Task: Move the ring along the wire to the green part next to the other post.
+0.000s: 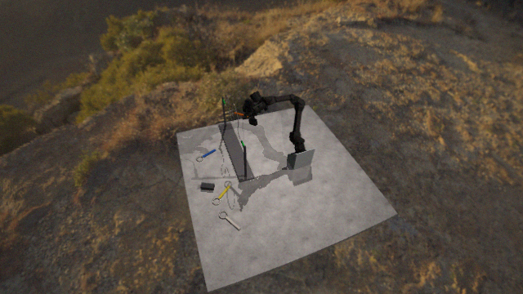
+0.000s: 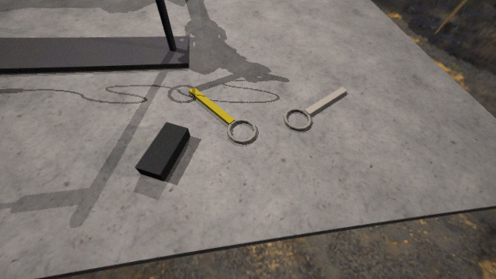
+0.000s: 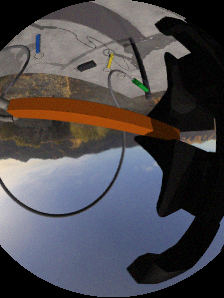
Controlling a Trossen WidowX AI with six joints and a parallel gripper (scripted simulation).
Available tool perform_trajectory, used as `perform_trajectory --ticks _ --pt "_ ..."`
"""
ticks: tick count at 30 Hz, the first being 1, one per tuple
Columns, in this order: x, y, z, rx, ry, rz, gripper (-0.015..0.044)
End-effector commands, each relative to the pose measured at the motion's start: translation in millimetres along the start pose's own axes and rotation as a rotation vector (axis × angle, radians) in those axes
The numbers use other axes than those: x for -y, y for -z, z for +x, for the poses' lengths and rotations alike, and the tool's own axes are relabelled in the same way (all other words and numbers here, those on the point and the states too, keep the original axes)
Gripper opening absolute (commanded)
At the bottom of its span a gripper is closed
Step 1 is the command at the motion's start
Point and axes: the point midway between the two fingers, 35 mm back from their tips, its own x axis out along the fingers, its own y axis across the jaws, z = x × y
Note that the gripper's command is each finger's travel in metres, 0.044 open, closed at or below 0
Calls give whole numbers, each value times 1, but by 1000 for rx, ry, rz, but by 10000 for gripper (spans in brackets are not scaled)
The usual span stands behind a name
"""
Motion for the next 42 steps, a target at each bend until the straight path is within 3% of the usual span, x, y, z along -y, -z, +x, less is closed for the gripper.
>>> perform_trajectory --ticks 1,42 --pt "-2 -2 -1 9 10 -37 -150" --pt "10 -3 0 45 175 -333 -150"
